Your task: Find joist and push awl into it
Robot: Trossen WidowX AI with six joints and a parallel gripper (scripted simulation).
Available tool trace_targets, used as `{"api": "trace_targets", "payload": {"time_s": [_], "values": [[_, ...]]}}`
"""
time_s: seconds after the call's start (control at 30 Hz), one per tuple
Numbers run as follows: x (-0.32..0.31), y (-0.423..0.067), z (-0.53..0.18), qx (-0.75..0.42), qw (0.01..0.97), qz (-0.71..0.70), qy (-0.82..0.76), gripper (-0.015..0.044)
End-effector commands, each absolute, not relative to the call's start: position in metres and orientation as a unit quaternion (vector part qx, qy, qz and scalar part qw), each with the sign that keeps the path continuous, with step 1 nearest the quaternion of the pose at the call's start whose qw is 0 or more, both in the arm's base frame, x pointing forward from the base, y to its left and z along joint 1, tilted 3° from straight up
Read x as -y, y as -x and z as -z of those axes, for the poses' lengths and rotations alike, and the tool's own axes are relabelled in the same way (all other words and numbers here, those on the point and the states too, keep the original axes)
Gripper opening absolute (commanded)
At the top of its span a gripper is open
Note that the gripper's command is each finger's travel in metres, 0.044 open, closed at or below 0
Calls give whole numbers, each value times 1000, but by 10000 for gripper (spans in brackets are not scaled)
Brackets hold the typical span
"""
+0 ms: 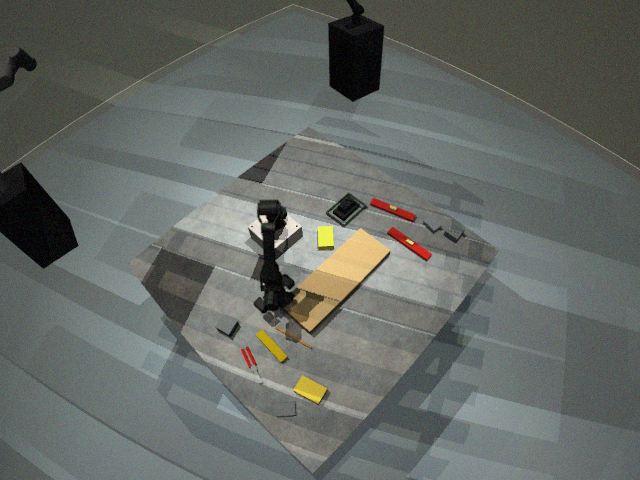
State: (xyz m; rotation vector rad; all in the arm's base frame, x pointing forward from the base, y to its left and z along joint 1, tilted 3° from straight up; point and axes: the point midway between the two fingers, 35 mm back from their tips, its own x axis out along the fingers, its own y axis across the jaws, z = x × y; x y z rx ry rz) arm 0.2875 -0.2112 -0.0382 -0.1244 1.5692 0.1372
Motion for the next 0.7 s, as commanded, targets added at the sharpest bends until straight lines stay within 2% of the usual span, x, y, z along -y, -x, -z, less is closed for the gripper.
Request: {"api": "trace_targets", "payload": {"time_s": [0.0,0.07,0.53,0.67], "values": [[211,-287,39,-706,703,-62,55,33],[211,-287,35,-706,703,-62,55,0],[215,-281,-78,-706,703,-62,55,0],[214,-279,-84,-705,704,-63,54,0]]}}
